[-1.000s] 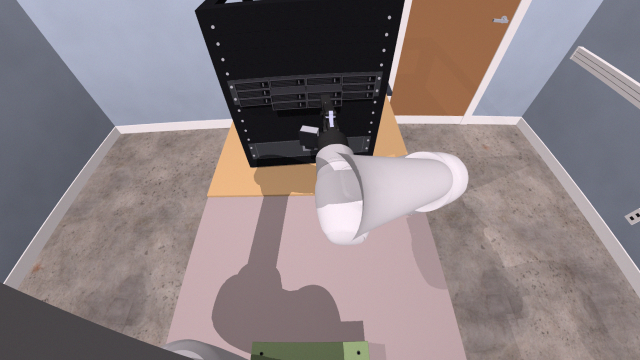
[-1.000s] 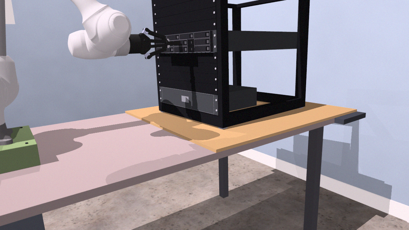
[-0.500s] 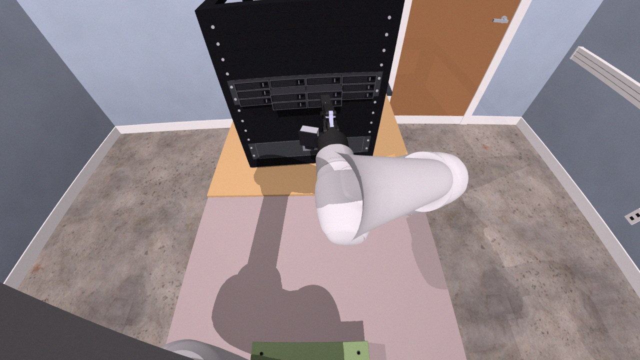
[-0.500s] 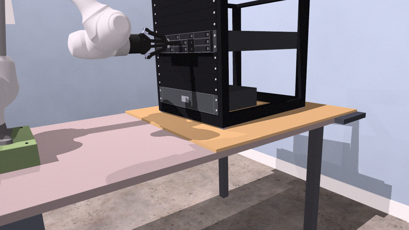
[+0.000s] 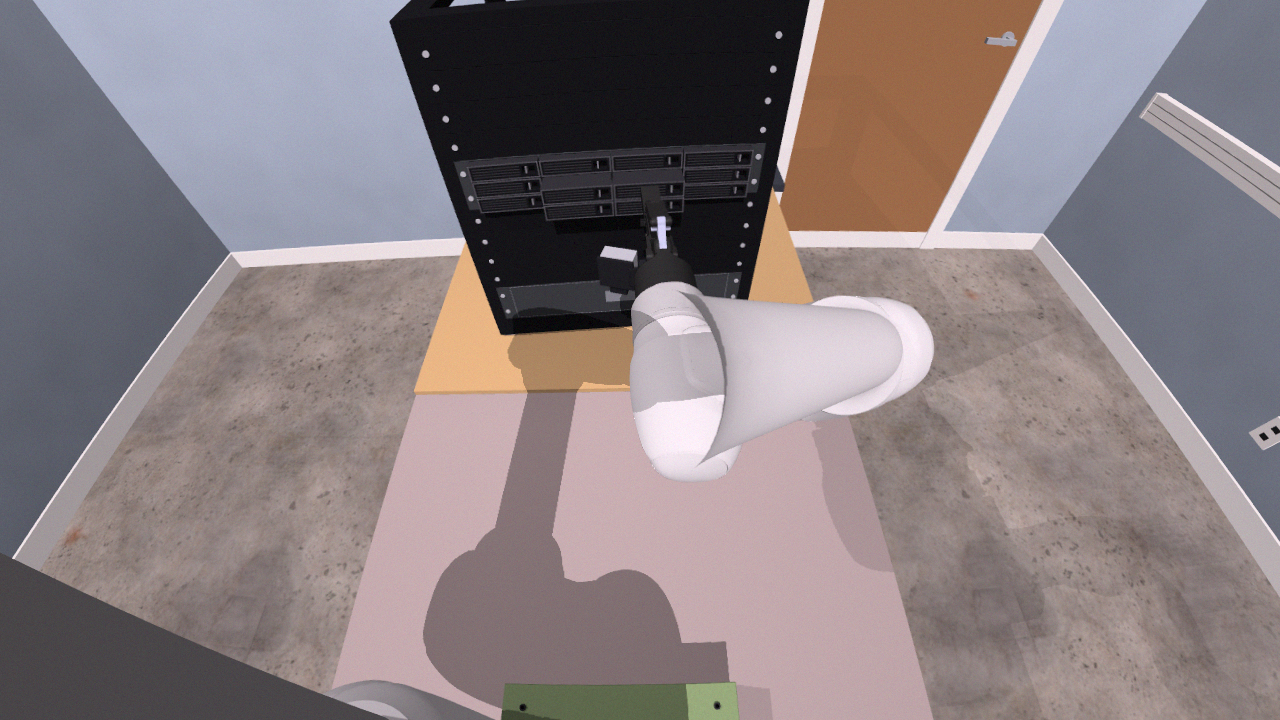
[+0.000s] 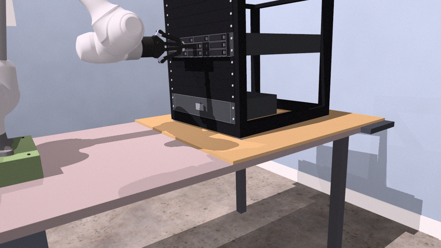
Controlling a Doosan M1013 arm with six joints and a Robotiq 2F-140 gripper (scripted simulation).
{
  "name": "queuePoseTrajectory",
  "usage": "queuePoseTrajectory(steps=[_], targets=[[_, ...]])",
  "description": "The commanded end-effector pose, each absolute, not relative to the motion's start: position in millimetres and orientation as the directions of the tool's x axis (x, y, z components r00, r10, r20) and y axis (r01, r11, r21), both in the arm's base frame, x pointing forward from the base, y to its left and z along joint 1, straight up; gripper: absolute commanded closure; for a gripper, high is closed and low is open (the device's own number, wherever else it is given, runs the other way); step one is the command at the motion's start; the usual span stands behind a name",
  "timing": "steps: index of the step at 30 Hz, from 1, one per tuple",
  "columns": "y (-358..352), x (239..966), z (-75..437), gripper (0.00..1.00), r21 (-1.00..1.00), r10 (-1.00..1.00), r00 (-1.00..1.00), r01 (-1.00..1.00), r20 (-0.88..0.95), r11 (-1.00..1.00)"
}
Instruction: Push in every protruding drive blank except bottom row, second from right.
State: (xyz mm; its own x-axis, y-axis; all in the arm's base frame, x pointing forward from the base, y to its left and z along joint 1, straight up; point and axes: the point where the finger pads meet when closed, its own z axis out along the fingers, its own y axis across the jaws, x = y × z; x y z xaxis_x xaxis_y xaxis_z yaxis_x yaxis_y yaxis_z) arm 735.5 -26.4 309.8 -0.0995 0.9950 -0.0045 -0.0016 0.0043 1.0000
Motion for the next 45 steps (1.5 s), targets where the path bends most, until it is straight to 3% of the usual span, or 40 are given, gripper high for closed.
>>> queuePoseTrajectory(steps=[1, 45], targets=[[-27, 739, 310, 0.9, 1.0, 0.995, -0.095, -0.001, -0.006, 0.006], [-25, 758, 309, 0.9, 1.0, 0.995, -0.095, -0.001, -0.006, 0.006]])
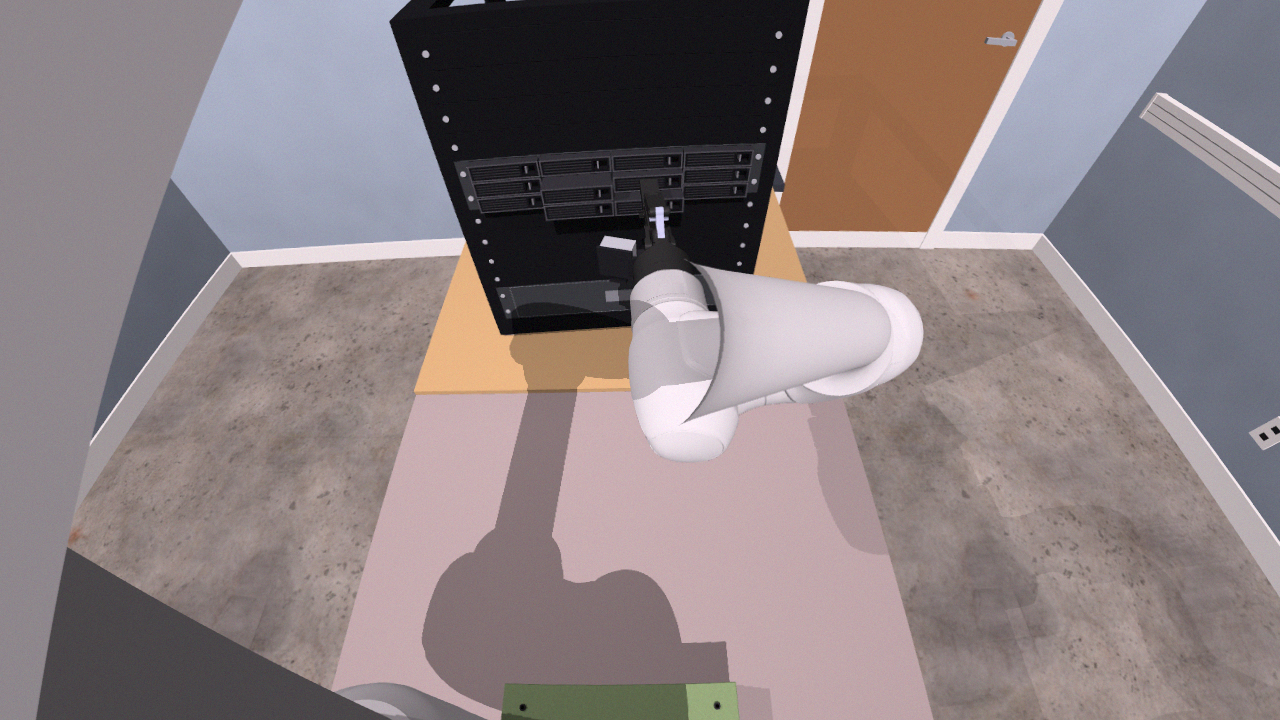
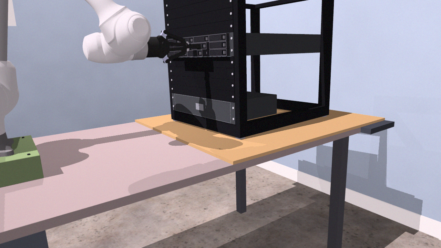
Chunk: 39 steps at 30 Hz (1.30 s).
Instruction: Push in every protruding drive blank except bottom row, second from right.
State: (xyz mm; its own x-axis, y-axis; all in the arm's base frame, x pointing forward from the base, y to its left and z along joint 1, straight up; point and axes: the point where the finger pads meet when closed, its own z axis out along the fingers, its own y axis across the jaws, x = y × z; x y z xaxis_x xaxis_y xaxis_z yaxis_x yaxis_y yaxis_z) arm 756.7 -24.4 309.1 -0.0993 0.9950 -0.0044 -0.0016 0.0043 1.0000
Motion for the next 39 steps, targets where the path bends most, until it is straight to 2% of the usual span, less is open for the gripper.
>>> queuePoseTrajectory(steps=[1, 39], targets=[[-24.8, 758.4, 309.1, 0.9, 1.0, 0.995, -0.095, -0.001, -0.006, 0.006], [-24.1, 765.6, 309.2, 0.9, 1.0, 0.995, -0.095, -0.001, -0.006, 0.006]])
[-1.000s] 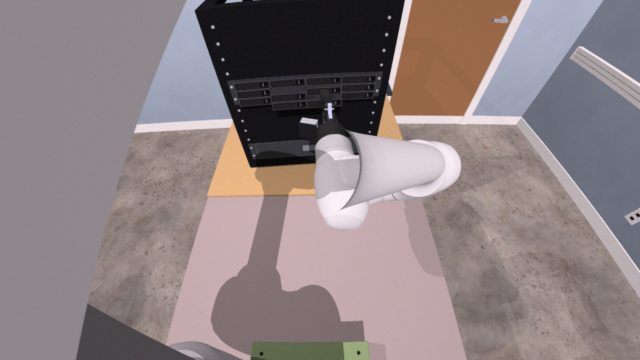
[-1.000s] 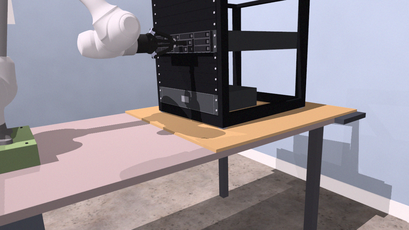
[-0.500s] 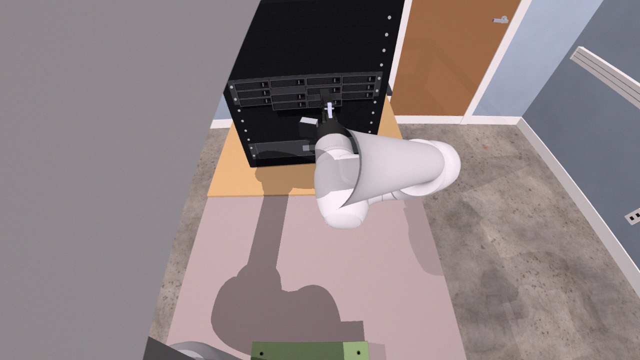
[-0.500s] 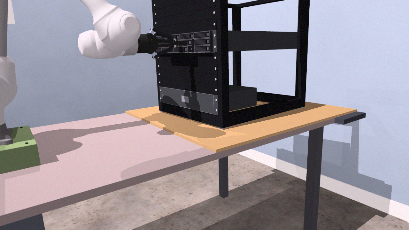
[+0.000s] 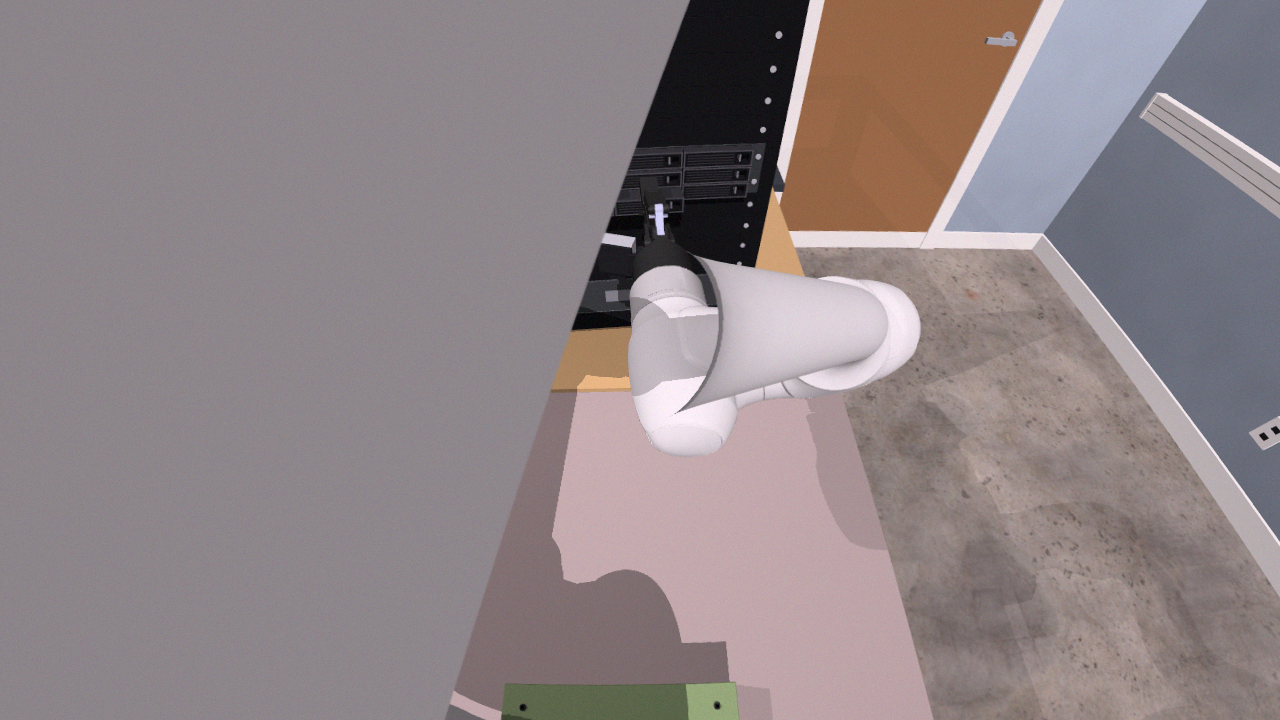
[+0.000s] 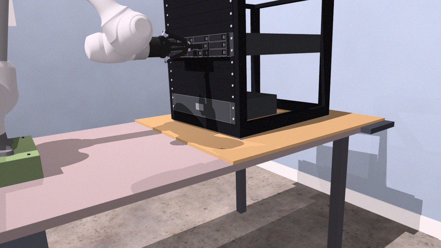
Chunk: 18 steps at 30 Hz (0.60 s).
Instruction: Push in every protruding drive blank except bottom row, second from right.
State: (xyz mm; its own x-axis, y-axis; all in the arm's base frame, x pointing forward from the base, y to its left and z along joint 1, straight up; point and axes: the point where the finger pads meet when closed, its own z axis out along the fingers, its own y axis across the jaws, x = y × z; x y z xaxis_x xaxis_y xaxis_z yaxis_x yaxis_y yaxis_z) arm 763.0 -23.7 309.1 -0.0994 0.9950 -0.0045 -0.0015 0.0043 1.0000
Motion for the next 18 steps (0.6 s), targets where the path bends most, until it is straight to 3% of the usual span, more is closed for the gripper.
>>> queuePoseTrajectory(steps=[1, 18], targets=[[-24.1, 766.2, 309.2, 0.9, 1.0, 0.995, -0.095, -0.001, -0.006, 0.006], [-23.7, 769.2, 309.2, 0.9, 1.0, 0.995, -0.095, -0.001, -0.006, 0.006]])
